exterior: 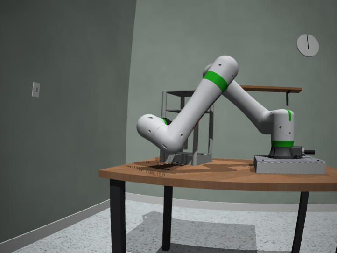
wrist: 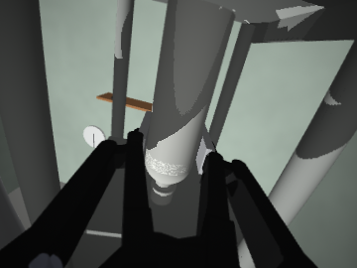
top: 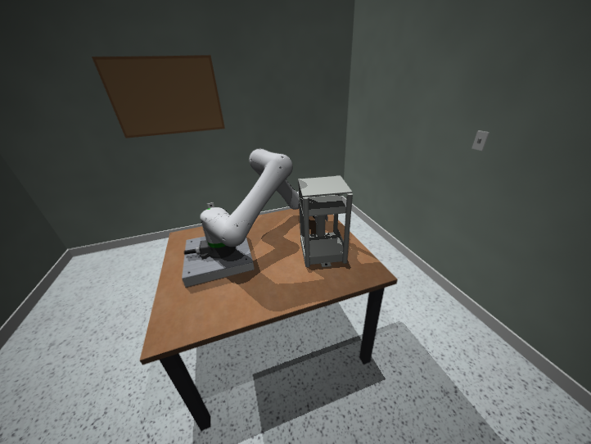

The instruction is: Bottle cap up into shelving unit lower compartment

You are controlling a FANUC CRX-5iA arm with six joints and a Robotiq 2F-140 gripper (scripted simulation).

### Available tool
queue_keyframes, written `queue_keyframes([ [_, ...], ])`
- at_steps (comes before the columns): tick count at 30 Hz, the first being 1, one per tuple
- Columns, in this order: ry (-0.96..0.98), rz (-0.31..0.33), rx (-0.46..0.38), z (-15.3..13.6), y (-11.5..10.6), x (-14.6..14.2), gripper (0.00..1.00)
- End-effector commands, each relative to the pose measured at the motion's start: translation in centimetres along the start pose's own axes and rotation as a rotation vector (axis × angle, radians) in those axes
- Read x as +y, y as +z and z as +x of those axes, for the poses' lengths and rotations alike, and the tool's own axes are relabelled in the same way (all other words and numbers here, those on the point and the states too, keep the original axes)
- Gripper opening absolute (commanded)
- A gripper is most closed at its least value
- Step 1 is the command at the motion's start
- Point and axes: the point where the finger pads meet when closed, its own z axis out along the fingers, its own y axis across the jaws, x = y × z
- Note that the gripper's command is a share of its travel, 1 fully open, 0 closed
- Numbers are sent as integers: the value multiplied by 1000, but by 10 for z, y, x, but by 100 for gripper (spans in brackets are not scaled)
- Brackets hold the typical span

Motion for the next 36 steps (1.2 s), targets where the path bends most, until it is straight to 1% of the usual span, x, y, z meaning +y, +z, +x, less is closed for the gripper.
queue_keyframes([
  [1,0,0,0,0,0,0,0],
  [29,0,0,0,0,0,0,0],
  [36,0,0,0,14,0,0,0],
])
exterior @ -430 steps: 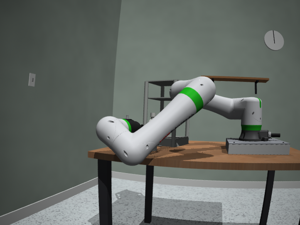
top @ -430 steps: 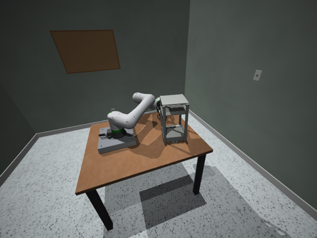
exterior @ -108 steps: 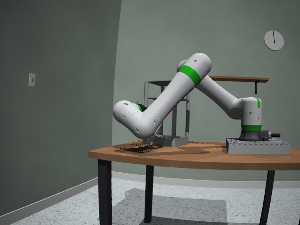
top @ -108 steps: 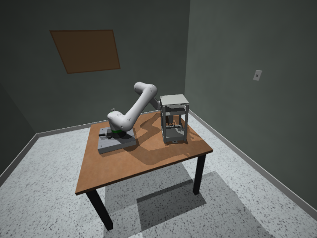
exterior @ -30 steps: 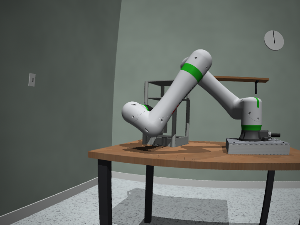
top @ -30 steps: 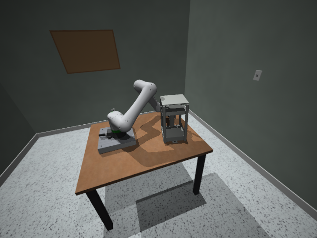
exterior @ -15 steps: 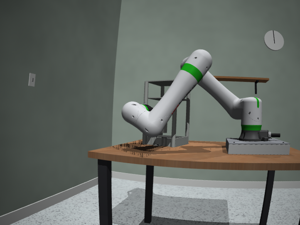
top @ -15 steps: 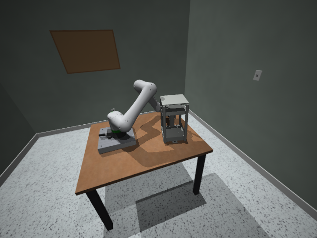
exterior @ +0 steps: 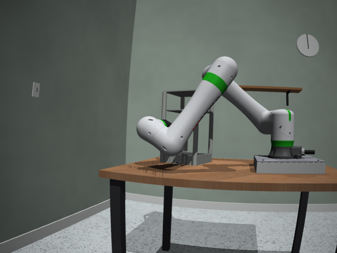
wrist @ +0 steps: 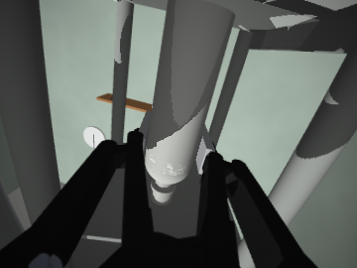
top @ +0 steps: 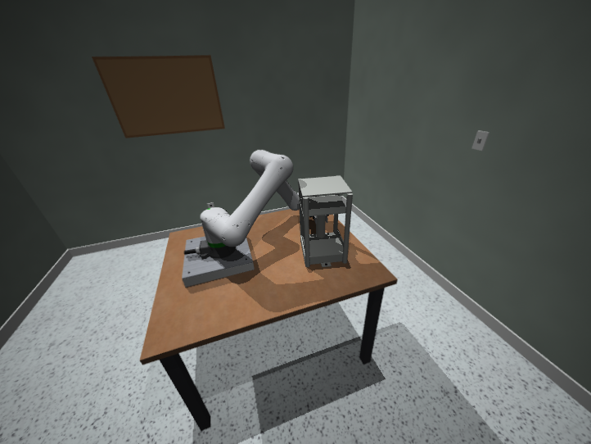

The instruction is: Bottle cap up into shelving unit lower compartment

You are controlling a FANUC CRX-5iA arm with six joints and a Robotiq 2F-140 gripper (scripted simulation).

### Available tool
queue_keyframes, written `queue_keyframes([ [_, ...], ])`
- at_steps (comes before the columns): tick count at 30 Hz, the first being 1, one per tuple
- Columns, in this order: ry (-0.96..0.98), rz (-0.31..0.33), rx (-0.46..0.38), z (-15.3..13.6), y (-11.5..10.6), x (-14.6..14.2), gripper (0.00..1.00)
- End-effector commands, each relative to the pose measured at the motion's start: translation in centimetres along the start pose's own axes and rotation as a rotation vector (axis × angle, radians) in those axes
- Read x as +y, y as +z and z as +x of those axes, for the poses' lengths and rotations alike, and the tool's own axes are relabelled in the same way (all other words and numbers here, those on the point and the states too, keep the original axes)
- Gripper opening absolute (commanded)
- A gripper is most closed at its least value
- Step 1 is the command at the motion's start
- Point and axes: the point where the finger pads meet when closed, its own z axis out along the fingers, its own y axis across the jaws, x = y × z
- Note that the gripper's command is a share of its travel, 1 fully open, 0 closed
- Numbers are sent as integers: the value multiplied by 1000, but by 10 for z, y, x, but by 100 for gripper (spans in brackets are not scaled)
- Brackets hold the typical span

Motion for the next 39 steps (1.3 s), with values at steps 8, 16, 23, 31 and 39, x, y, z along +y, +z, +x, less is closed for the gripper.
queue_keyframes([
  [8,1,0,0,18,0,0,0],
  [16,1,0,0,19,0,0,0],
  [23,1,0,0,19,0,0,0],
  [31,1,0,0,19,0,0,0],
  [39,1,0,0,19,0,0,0],
])
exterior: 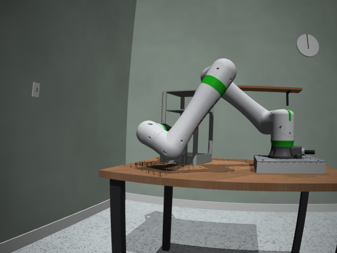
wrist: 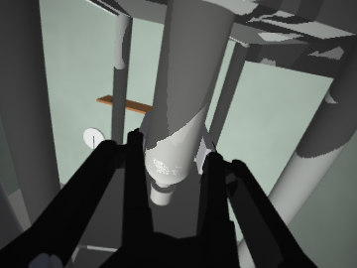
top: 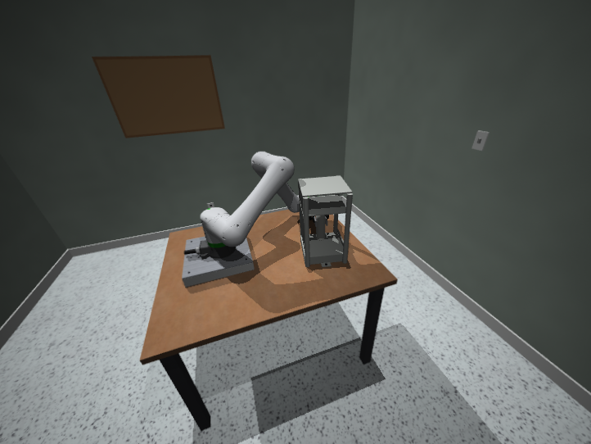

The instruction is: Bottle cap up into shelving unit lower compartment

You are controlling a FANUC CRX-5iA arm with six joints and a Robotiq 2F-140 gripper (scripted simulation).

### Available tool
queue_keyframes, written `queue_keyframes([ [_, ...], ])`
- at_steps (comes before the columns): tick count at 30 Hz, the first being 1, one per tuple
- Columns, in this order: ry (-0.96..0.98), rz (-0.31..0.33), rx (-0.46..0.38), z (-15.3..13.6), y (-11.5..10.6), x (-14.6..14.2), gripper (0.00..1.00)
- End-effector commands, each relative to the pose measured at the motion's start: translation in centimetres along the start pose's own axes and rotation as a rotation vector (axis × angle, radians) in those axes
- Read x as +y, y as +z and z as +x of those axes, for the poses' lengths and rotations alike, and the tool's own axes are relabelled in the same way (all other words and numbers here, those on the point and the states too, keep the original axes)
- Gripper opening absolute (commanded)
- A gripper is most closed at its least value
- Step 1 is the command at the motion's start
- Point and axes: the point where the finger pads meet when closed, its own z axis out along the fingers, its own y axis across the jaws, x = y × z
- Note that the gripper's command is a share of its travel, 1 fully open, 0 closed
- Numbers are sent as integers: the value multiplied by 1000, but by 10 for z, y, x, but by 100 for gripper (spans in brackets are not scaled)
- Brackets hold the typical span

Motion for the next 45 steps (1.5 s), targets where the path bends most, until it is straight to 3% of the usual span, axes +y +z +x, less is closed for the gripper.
queue_keyframes([
  [1,0,0,0,0,0,0,0],
  [6,0,0,0,0,0,0,0],
  [7,0,0,0,0,0,0,9],
  [9,0,0,0,0,0,0,9],
  [10,0,0,0,0,0,0,17],
  [12,0,0,0,0,0,0,17],
  [13,0,0,0,0,0,0,26],
  [15,0,0,0,0,0,0,26],
  [16,0,0,0,0,0,0,34],
  [20,0,0,0,0,0,0,34],
  [21,0,0,0,0,0,0,43],
  [37,0,0,0,-6,0,0,43],
  [45,0,0,0,-27,0,0,43],
])
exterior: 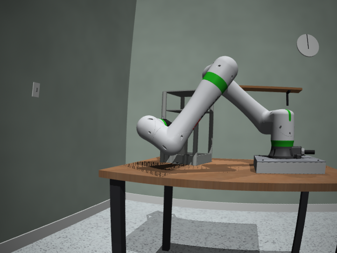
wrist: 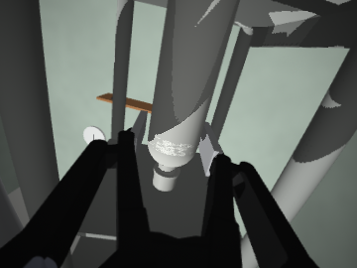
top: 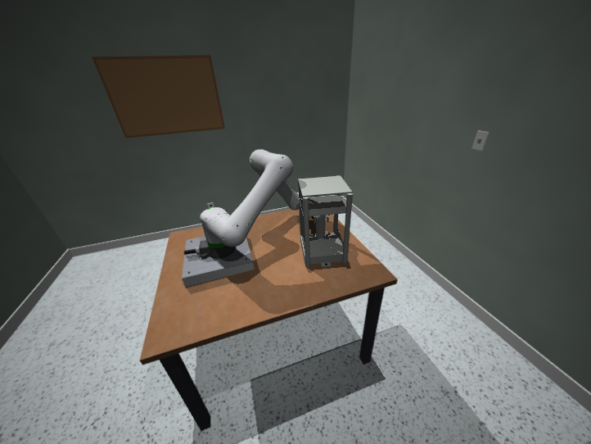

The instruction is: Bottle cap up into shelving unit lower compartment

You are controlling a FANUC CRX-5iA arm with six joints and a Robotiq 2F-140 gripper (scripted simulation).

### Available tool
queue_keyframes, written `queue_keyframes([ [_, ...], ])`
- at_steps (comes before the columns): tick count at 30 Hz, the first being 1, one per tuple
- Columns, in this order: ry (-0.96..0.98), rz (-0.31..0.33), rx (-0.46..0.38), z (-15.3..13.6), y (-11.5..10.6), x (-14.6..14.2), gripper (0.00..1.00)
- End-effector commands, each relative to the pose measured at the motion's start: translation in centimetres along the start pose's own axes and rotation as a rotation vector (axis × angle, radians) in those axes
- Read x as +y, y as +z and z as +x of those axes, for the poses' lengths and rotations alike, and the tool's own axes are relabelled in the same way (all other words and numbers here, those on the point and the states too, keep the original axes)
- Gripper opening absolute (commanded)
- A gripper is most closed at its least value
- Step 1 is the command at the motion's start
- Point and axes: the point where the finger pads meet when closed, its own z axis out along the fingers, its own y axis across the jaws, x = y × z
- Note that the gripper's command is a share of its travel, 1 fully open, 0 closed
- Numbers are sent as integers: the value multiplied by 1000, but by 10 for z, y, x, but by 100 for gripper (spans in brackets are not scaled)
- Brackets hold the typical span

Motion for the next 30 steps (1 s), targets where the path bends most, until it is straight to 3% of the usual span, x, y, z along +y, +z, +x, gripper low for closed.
queue_keyframes([
  [1,0,0,0,-5,0,0,43],
  [30,0,0,0,-6,-4,0,43],
])
